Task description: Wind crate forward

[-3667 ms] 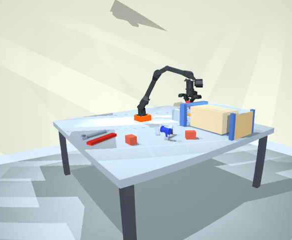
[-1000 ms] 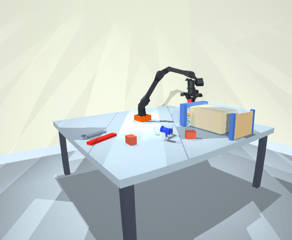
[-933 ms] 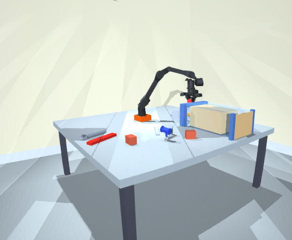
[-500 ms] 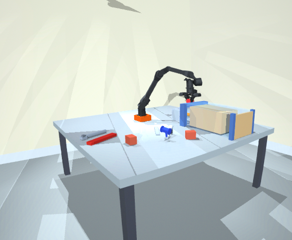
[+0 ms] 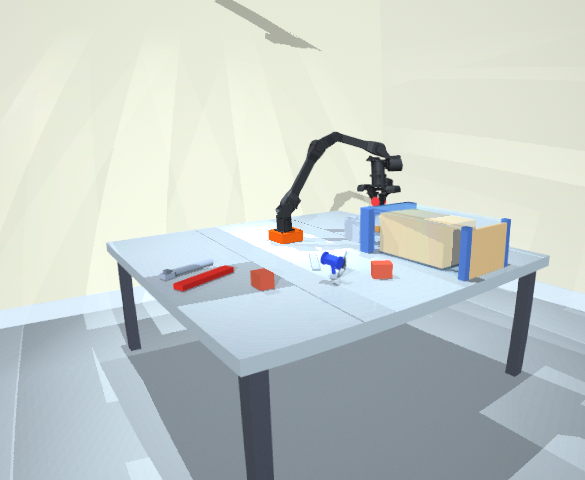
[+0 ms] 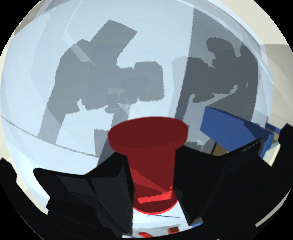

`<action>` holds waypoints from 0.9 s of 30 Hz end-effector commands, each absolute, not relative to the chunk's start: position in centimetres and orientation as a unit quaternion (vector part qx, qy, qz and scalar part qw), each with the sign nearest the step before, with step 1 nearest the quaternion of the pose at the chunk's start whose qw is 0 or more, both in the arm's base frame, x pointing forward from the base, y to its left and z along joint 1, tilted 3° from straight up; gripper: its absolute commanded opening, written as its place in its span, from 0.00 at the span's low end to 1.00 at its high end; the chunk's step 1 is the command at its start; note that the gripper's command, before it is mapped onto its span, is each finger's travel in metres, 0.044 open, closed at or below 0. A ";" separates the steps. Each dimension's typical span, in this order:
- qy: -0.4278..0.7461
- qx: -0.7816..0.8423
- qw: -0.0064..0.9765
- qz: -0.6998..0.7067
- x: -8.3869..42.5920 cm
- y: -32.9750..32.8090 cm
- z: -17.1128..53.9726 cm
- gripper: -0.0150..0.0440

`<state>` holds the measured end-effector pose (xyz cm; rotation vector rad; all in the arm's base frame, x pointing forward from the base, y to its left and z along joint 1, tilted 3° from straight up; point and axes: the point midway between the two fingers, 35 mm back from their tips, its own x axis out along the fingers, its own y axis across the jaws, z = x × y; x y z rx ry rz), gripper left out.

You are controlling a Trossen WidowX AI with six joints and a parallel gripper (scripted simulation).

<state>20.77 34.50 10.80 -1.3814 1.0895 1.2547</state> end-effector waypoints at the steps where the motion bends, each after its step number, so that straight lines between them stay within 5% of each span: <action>1: 0.450 -0.560 0.455 0.526 18.5 34.5 10.5 0.25; 27: 0.451 -0.559 0.455 0.527 15.4 33.8 10.4 0.25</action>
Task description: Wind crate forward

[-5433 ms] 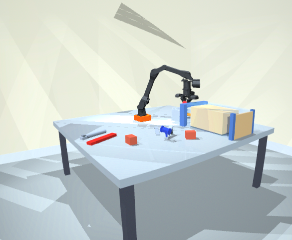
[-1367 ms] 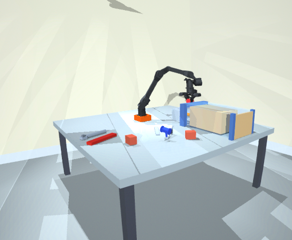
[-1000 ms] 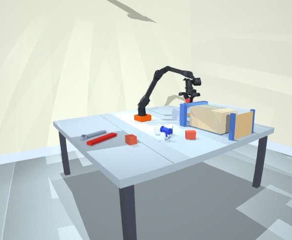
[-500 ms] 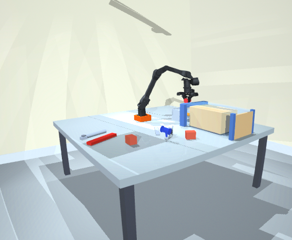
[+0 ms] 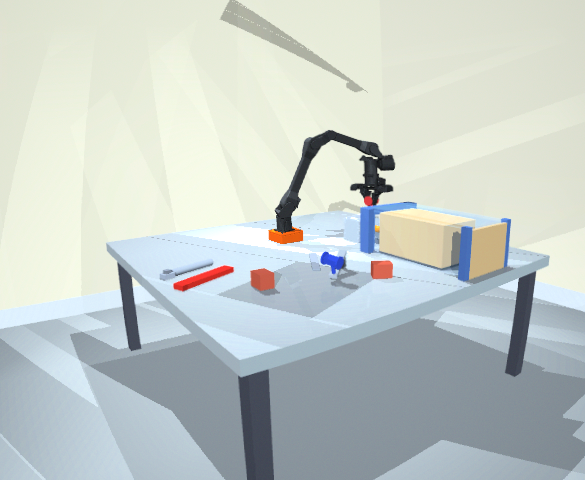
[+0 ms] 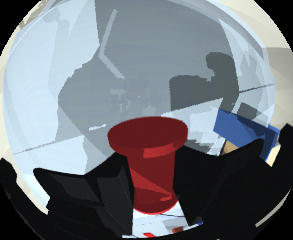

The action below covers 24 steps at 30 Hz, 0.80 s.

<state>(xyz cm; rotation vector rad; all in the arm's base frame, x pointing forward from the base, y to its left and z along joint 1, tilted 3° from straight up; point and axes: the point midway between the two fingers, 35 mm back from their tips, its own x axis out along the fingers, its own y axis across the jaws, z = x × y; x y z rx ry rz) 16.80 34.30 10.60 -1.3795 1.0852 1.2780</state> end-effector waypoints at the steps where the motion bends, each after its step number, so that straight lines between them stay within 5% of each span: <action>1: 0.451 -0.559 0.455 0.527 15.3 33.7 10.4 0.25; 24: 0.451 -0.559 0.454 0.527 12.9 32.2 10.3 0.25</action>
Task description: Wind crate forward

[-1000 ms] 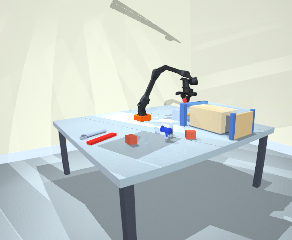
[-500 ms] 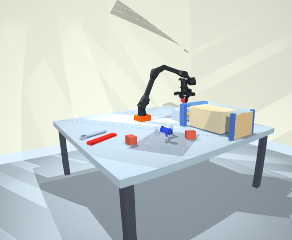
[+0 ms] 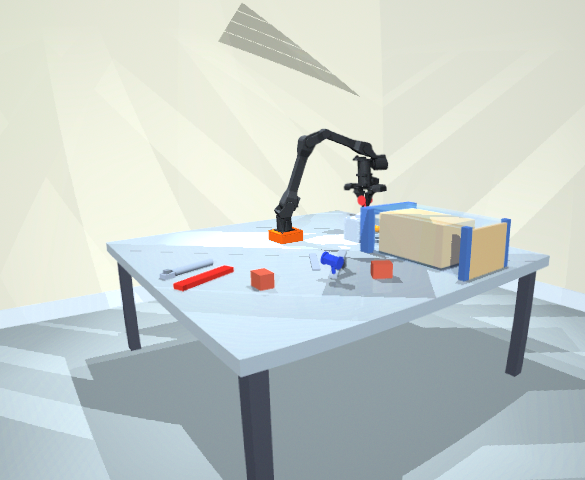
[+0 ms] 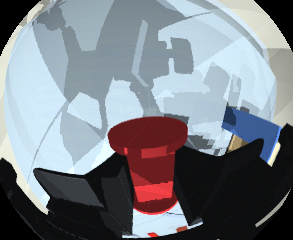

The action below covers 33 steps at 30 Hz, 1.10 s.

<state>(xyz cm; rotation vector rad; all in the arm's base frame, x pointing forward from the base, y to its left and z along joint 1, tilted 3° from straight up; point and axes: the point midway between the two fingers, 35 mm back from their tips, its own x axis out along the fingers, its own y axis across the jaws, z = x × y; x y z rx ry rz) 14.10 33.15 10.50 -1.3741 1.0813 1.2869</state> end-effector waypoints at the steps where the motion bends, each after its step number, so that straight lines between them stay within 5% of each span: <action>1: 0.452 -0.559 0.454 0.527 12.8 32.1 10.3 0.25; 33: 0.453 -0.559 0.453 0.527 10.4 29.0 10.2 0.25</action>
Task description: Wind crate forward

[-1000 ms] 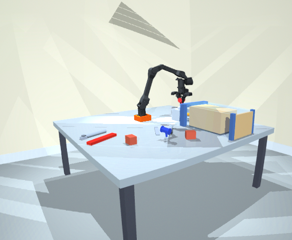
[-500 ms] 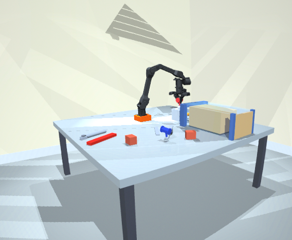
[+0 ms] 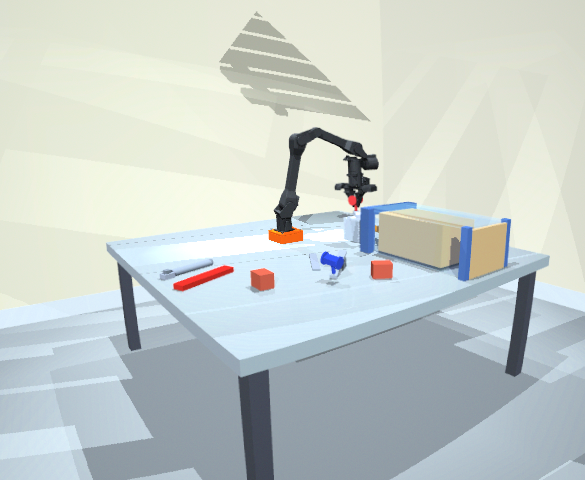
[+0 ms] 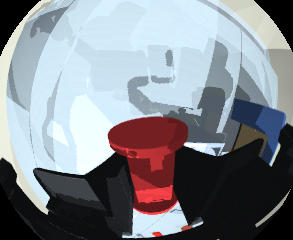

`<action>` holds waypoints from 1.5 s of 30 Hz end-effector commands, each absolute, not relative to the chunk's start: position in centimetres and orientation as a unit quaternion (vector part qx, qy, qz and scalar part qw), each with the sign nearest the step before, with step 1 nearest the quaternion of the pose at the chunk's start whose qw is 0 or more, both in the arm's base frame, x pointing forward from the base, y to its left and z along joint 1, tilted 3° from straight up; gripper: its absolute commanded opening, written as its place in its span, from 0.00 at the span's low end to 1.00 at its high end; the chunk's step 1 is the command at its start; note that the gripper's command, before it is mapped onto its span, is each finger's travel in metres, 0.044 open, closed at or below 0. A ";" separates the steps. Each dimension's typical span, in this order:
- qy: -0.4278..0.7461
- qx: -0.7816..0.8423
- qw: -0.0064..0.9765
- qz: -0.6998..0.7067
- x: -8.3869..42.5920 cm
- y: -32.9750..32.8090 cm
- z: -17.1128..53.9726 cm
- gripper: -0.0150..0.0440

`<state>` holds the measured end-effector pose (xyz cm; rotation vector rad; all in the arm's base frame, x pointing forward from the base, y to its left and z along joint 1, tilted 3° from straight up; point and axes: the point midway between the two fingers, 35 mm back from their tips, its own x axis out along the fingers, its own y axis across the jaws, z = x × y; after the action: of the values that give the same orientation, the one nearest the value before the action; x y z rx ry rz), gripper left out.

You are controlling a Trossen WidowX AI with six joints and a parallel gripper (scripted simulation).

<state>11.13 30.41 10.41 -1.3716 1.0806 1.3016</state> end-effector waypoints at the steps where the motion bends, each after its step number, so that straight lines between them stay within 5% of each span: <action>1: 0.453 -0.559 0.453 0.527 10.3 28.9 10.2 0.25; 45: 0.454 -0.560 0.451 0.526 9.4 23.6 10.3 0.25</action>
<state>9.32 25.19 10.44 -1.3655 1.0939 1.3167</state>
